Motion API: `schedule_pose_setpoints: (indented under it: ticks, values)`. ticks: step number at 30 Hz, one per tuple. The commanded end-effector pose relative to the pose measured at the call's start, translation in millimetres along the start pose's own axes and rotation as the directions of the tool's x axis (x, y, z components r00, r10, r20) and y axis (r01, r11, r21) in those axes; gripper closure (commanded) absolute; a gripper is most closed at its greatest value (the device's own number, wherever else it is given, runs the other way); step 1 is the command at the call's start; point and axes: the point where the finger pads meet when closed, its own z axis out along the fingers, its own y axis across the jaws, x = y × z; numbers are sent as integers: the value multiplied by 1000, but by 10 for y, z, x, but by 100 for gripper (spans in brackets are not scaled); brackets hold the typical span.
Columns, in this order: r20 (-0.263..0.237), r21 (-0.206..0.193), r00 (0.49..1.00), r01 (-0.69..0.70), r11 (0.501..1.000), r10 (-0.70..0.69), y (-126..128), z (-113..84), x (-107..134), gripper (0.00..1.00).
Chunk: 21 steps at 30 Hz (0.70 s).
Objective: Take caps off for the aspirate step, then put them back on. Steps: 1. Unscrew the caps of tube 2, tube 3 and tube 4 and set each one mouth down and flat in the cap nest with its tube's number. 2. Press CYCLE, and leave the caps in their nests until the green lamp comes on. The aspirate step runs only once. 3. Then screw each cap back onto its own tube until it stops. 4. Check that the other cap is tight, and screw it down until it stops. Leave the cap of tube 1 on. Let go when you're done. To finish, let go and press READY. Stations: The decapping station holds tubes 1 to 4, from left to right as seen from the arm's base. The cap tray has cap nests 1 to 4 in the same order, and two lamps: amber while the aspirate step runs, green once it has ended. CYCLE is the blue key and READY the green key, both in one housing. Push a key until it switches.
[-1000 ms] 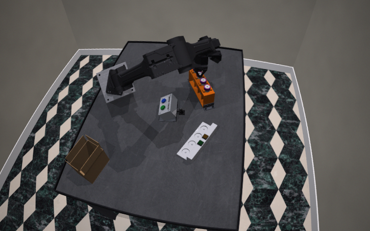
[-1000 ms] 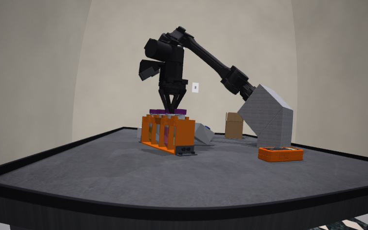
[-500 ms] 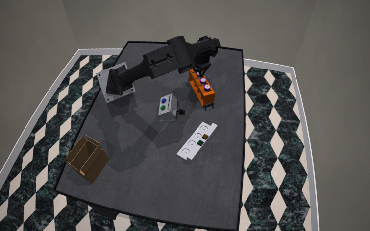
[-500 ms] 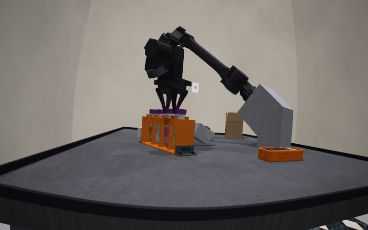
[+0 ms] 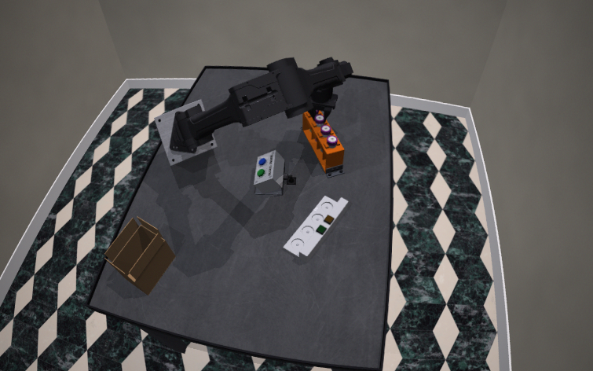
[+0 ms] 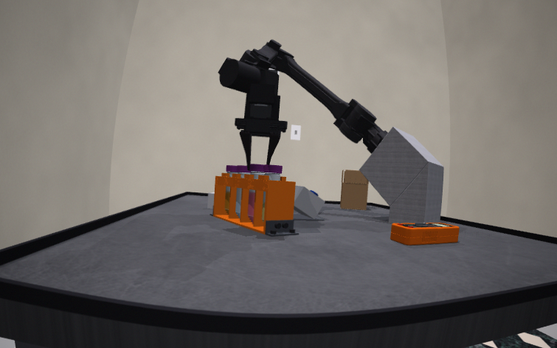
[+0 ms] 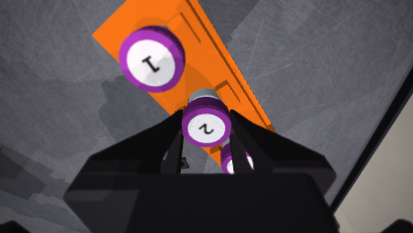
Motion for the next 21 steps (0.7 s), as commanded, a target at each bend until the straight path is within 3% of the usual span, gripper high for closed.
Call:
schedule_pose_setpoints:
  ticks: [1, 3, 7, 9, 15, 21]
  values:
    - [17, 18, 962, 273, 962, -274, -60, -63, -31, 100]
    - [17, 19, 944, 329, 944, -329, -61, -60, -29, 100]
    - [12, 22, 861, 508, 861, -509, -65, -57, -24, 100]
    - [12, 22, 861, 508, 861, -509, -65, -57, -24, 100]
    - [6, 24, 687, 727, 687, -727, -68, -58, -22, 100]
    - [5, 22, 685, 728, 685, -729, -61, -51, -26, 100]
